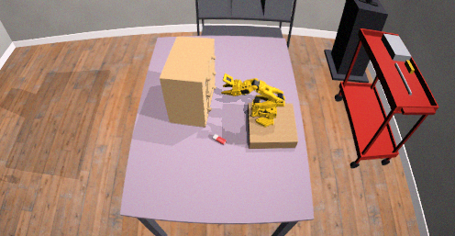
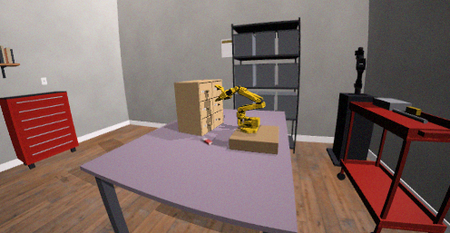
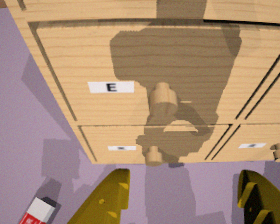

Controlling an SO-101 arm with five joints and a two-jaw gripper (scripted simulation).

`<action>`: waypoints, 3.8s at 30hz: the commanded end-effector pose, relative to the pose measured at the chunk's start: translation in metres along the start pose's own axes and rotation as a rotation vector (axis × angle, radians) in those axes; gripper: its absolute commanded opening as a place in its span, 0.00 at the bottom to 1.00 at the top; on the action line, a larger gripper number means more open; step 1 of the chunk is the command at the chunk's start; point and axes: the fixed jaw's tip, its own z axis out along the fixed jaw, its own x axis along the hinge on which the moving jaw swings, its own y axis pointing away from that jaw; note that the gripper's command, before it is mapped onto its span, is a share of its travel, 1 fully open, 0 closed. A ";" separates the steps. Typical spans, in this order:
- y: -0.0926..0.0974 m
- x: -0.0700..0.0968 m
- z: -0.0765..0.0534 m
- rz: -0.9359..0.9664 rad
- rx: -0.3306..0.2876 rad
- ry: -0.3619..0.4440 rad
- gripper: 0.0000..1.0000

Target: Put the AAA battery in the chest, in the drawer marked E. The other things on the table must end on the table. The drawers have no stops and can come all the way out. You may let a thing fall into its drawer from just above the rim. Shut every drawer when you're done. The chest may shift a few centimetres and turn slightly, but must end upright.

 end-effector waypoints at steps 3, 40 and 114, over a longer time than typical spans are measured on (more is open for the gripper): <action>-0.001 0.006 0.026 0.008 0.004 0.001 0.21; -0.001 0.016 0.042 0.006 0.001 0.001 0.21; 0.000 0.015 0.067 0.002 -0.003 0.001 0.21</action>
